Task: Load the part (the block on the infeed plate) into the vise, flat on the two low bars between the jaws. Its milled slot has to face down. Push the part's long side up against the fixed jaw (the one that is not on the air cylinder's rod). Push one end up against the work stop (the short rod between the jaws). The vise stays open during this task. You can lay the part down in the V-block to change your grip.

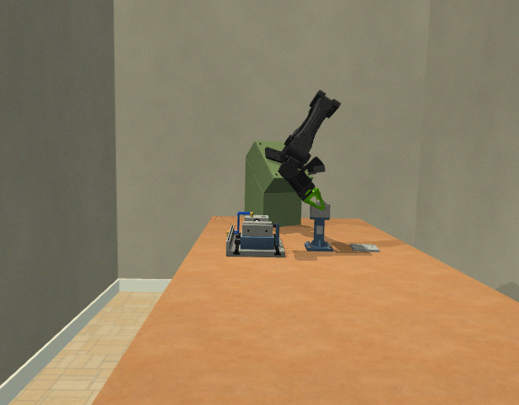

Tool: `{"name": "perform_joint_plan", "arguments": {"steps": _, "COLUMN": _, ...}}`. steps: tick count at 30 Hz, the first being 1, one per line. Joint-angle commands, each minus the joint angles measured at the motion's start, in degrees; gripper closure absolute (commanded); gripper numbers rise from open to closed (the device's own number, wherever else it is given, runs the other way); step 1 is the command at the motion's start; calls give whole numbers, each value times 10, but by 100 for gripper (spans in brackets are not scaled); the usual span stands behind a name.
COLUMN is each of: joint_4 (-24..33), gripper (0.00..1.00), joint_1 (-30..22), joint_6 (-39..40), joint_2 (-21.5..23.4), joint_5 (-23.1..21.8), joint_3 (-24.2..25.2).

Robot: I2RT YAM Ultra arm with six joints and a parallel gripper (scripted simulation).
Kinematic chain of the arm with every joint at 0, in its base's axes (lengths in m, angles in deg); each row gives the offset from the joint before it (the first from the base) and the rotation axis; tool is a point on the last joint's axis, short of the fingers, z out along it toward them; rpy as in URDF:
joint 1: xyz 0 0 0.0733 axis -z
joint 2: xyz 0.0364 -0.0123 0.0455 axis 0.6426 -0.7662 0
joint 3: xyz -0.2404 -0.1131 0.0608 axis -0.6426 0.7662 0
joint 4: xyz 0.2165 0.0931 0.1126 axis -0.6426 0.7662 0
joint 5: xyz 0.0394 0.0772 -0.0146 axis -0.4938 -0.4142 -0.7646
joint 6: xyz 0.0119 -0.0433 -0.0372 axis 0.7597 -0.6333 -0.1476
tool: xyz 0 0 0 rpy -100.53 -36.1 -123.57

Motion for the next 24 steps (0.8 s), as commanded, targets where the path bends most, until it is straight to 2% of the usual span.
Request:
{"name": "perform_joint_plan", "arguments": {"steps": 1, "joint_4": 0, "gripper": 19, "joint_1": 14, "joint_6": -4, "joint_2": 0, "joint_5": -17, "joint_3": -13}}
{"name": "perform_joint_plan", "arguments": {"steps": 24, "joint_4": 0, "gripper": 19, "joint_1": 14, "joint_6": -4, "joint_2": 0, "joint_5": -17, "joint_3": -13}}
